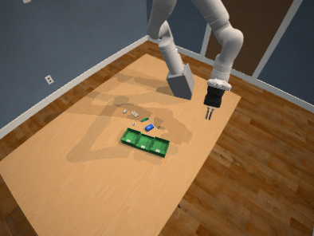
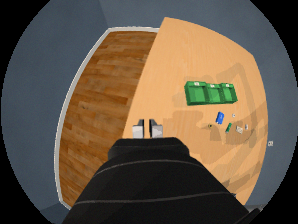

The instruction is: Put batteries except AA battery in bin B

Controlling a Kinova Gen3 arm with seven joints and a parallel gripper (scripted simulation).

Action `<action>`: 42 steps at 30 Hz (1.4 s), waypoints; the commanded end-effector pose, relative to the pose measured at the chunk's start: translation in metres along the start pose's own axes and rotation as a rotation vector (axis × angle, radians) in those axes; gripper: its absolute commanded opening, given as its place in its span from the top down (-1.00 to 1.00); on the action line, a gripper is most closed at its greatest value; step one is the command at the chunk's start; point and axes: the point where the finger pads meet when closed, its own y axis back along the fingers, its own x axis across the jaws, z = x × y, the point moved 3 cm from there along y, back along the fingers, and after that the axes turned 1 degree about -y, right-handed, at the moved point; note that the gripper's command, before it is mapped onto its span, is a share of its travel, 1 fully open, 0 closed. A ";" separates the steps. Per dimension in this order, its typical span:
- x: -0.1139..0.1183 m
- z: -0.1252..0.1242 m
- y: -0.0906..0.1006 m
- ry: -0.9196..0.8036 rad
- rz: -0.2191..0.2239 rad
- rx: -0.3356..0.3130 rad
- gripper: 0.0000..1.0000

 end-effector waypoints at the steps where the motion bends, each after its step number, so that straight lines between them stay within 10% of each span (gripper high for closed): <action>1: 0.013 -0.014 0.003 -0.100 0.001 0.004 0.39; 42: 0.225 -0.057 0.002 -1.750 0.195 0.002 0.39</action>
